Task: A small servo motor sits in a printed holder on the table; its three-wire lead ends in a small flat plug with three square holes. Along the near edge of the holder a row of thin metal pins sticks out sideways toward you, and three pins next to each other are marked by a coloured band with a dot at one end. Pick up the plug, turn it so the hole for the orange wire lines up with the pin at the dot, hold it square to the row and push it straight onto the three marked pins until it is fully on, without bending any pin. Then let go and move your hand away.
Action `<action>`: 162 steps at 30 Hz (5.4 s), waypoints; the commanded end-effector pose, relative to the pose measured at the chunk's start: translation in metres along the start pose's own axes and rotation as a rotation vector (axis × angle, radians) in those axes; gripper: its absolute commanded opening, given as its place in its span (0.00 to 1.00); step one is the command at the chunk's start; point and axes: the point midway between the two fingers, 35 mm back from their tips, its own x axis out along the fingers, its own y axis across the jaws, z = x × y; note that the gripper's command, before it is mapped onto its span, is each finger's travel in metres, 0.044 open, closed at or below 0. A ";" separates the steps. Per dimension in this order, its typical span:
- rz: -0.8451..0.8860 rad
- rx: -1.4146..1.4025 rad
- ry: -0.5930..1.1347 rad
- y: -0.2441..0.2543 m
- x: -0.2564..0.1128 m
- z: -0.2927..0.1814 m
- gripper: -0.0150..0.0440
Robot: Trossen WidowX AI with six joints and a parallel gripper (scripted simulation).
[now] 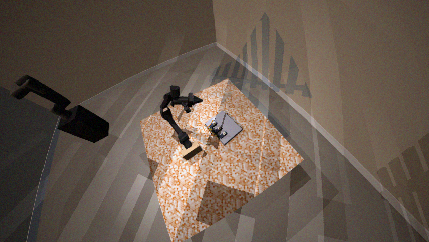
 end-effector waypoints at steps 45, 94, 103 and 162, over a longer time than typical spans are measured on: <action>0.070 -0.711 0.009 -0.037 0.027 -0.018 0.45; 0.189 -1.385 0.025 -0.078 0.046 -0.036 0.45; 0.216 -1.494 0.026 -0.085 0.047 -0.039 0.45; 0.582 -2.398 -0.044 -0.157 0.045 -0.059 0.45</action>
